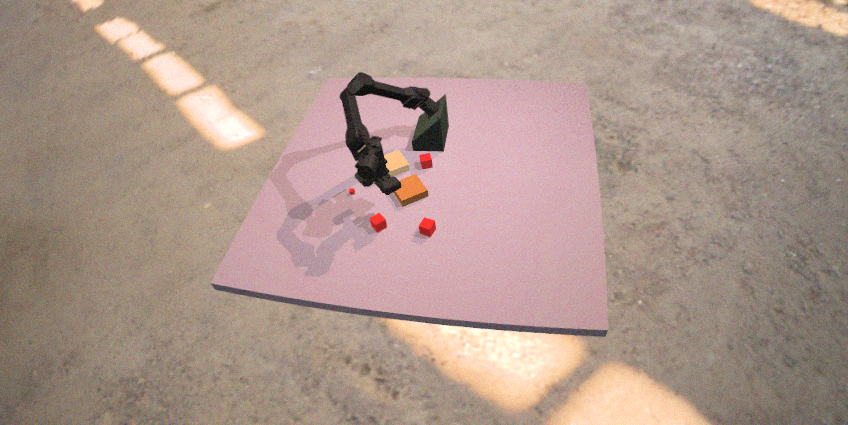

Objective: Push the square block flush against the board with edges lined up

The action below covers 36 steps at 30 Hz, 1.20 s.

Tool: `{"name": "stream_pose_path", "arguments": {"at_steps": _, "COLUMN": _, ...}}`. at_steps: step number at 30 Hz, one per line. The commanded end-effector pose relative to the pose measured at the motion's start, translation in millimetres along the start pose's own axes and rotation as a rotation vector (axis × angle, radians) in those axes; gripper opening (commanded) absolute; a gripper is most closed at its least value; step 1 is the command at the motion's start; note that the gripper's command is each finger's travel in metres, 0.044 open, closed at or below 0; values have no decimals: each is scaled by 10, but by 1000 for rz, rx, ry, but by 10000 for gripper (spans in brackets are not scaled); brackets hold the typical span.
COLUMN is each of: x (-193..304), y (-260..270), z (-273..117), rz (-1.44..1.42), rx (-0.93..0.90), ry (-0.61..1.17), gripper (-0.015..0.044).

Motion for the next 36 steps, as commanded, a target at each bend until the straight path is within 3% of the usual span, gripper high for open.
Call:
{"name": "stream_pose_path", "arguments": {"at_steps": 1, "x": 49, "y": 124, "z": -21, "rz": -127, "rx": -3, "ry": -4, "gripper": 0}}
{"name": "stream_pose_path", "arguments": {"at_steps": 36, "x": 610, "y": 988, "z": -22, "rz": -1304, "rx": -3, "ry": -6, "gripper": 0}}
Point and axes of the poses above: the point midway between the two fingers, 35 mm back from their tips, its own z axis out along the fingers, its own y axis across the jaws, x = y × z, the point moved 10 cm from there along -z, back along the fingers, and after that the axes turned 12 degrees about -z, right-handed, at the moved point
